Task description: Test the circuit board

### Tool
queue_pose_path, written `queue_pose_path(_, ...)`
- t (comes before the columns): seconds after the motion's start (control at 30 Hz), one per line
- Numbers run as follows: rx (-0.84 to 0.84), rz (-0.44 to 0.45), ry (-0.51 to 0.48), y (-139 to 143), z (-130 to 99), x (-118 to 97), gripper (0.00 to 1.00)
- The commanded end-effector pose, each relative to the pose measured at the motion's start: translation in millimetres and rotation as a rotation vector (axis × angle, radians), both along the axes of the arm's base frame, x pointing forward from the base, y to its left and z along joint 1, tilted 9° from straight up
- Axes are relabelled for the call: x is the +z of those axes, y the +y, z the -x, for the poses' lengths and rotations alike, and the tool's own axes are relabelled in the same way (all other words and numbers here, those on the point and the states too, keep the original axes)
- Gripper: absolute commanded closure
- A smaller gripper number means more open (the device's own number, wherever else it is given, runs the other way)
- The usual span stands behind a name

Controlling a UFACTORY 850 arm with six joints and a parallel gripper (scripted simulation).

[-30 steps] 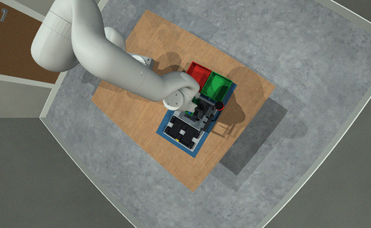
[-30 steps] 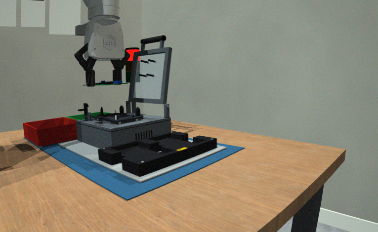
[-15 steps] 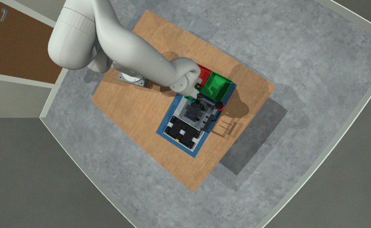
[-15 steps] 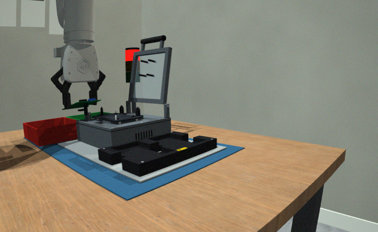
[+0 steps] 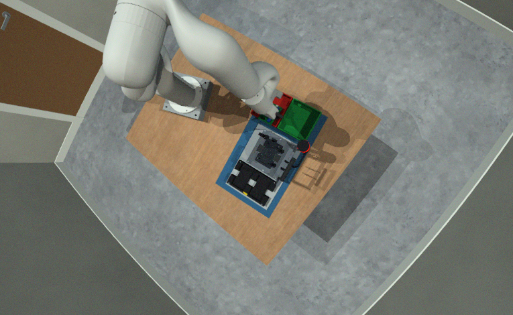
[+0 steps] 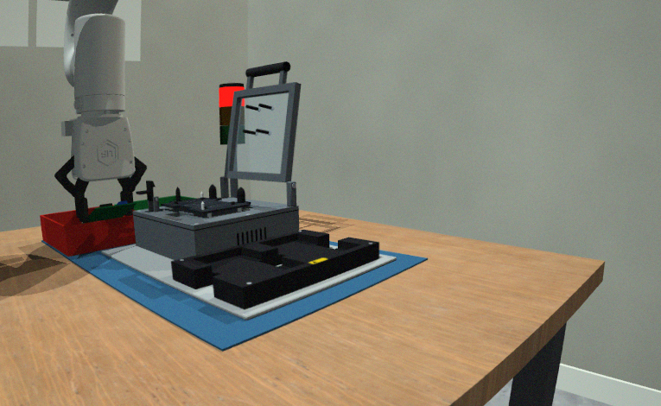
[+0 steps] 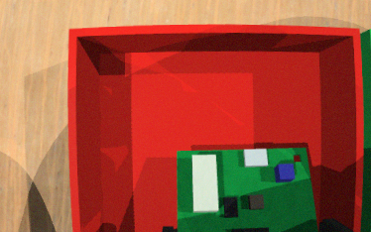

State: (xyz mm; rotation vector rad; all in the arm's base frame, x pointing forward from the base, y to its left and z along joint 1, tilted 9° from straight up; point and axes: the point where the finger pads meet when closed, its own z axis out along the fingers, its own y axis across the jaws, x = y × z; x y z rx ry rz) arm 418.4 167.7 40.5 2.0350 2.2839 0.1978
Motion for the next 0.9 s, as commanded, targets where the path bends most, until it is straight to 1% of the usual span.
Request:
queue_pose_path(0.0,-0.001,-0.004,-0.005,17,5,-13,0.21)
queue_pose_path(0.13,-0.001,-0.005,-0.005,26,10,-22,0.21)
queue_pose_path(0.3,-0.001,-0.006,-0.005,31,13,-27,0.21)
queue_pose_path(0.87,-0.001,-0.006,-0.005,32,14,-28,0.21)
